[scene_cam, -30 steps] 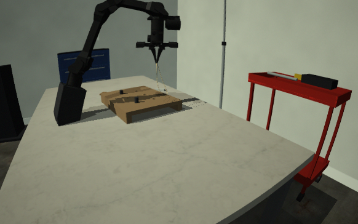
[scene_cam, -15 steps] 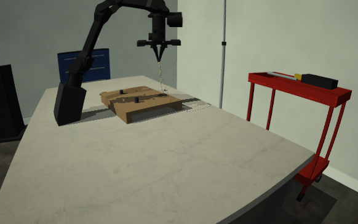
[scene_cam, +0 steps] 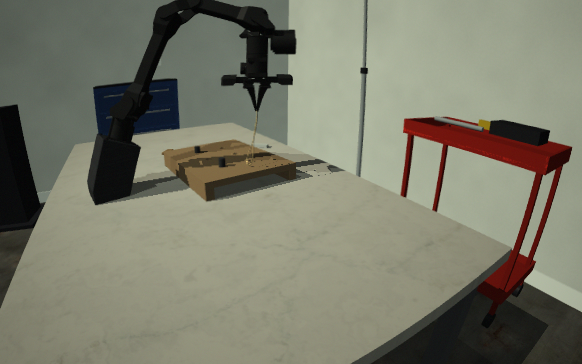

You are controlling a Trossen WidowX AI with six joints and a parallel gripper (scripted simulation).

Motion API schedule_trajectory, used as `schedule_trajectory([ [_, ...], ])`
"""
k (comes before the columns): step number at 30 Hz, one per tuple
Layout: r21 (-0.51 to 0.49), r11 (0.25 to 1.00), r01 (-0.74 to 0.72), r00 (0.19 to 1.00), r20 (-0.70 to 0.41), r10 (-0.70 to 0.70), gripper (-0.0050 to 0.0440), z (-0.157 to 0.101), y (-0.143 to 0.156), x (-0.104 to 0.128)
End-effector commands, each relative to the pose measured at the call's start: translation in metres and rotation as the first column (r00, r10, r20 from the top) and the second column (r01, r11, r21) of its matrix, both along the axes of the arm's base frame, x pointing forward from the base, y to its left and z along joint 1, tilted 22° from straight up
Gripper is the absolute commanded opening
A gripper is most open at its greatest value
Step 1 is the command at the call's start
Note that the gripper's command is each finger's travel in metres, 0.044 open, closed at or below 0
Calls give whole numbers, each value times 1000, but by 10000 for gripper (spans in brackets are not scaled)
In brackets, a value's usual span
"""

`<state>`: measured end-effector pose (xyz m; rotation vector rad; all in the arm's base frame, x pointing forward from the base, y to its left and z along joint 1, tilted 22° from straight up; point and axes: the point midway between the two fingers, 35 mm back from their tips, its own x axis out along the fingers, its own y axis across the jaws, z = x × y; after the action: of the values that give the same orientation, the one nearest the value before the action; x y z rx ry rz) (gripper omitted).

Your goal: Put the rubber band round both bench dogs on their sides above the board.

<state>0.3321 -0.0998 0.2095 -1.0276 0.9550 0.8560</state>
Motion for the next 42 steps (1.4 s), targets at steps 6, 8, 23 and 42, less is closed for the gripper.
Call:
schedule_trajectory([
  [6,-13,1000,3,1000,29,-2,-50,-8,4,0],
  [8,-13,1000,3,1000,29,-2,-50,-12,5,0],
  [23,-13,1000,3,1000,28,-2,-50,-37,11,1],
  [42,-12,1000,3,1000,28,-2,-50,-70,19,-2],
])
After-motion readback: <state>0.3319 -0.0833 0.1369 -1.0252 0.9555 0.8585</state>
